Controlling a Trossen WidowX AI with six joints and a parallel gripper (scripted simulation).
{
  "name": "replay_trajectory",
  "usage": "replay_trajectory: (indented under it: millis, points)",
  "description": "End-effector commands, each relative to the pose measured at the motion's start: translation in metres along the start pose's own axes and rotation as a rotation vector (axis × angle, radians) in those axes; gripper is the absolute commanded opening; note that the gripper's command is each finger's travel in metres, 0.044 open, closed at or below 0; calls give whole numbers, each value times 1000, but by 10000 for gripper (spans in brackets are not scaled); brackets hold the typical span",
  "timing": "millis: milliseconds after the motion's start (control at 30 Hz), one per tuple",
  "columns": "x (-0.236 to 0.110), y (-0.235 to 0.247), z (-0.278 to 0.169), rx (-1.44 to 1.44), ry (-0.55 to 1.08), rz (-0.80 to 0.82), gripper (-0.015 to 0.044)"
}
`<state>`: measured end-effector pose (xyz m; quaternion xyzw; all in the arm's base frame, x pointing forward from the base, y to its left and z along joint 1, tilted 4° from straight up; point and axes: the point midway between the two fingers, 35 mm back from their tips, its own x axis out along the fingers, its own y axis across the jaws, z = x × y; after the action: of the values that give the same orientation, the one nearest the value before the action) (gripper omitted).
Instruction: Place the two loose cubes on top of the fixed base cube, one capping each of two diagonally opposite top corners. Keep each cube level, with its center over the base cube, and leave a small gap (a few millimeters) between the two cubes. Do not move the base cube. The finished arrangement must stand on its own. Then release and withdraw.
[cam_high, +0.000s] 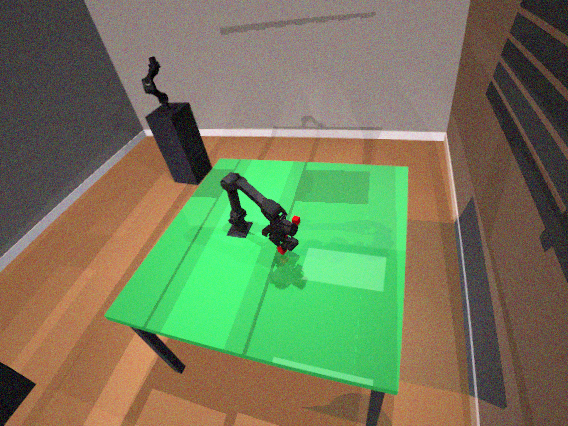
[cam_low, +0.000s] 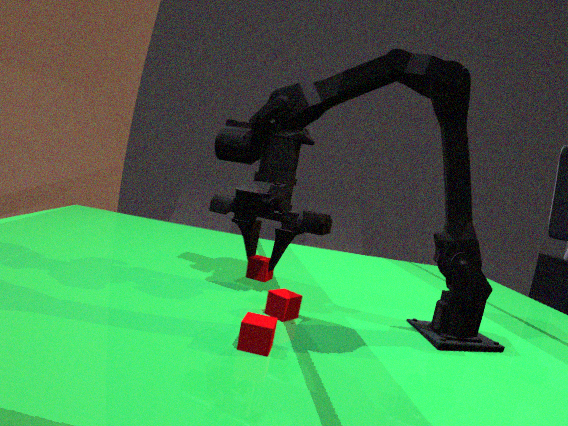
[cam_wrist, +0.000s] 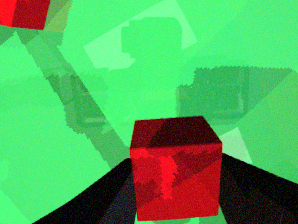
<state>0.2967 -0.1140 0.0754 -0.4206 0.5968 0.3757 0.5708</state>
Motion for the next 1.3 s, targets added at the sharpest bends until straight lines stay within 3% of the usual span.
replay_trajectory:
  millis: [0, 767, 1267]
  points:
    - [-14, -2, 0, 2, 3, -7, 105]
    - [-87, 2, 0, 2, 2, -6, 105]
    - [-82, 4, 30, 306, -3, -6, 105]
